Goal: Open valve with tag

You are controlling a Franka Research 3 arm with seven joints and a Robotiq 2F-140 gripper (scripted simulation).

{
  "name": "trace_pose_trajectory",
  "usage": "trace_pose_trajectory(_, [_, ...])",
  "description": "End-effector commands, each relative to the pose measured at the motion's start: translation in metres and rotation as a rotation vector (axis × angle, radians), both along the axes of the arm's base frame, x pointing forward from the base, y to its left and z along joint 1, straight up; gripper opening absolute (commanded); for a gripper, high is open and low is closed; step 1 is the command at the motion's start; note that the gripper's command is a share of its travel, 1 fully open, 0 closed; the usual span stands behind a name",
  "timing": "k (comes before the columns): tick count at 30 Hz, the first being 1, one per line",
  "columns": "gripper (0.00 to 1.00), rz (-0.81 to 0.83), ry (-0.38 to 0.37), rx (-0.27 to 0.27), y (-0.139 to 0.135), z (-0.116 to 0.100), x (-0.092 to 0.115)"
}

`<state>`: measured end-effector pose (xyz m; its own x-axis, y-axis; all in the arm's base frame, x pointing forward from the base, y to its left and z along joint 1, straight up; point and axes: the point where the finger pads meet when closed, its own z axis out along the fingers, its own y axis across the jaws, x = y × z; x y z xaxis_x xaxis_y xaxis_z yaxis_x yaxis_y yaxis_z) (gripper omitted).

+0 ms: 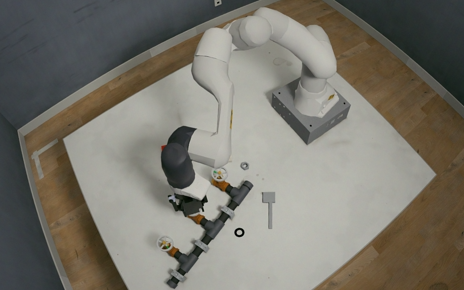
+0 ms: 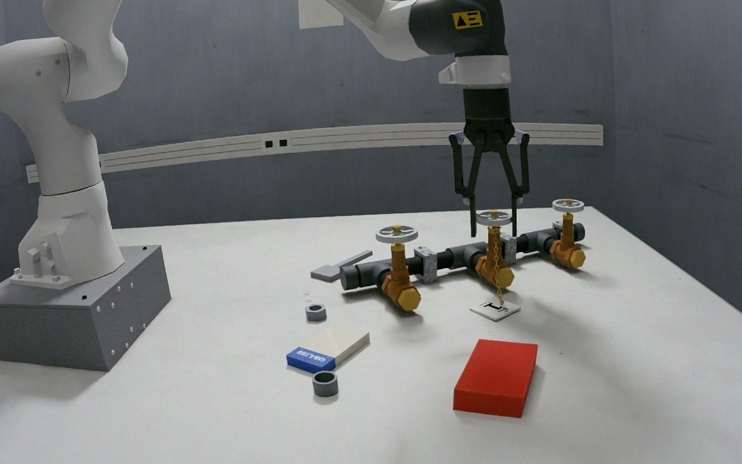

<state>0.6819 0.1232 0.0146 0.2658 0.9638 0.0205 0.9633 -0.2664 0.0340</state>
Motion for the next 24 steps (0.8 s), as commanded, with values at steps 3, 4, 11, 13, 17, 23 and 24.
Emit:
trace_pose_trajectory(3, [0.1, 0.172, 0.018, -0.008, -0.0008, -0.0005, -0.0003])
trace_pose_trajectory(4, [0.1, 0.172, 0.018, -0.008, -0.0008, -0.0005, -0.0003])
trace_pose_trajectory(11, [0.1, 0.172, 0.018, -0.008, -0.0008, -0.0005, -0.0003])
trace_pose_trajectory(13, [0.1, 0.172, 0.018, -0.008, -0.0008, -0.0005, -0.0003])
trace_pose_trajectory(17, [0.1, 0.172, 0.018, -0.008, -0.0008, -0.0005, -0.0003])
trace_pose_trajectory(23, [1.0, 0.172, 0.018, -0.008, -0.0008, -0.0005, -0.0003])
trace_pose_trajectory(24, [1.0, 0.172, 0.018, -0.008, -0.0008, -0.0005, -0.0003])
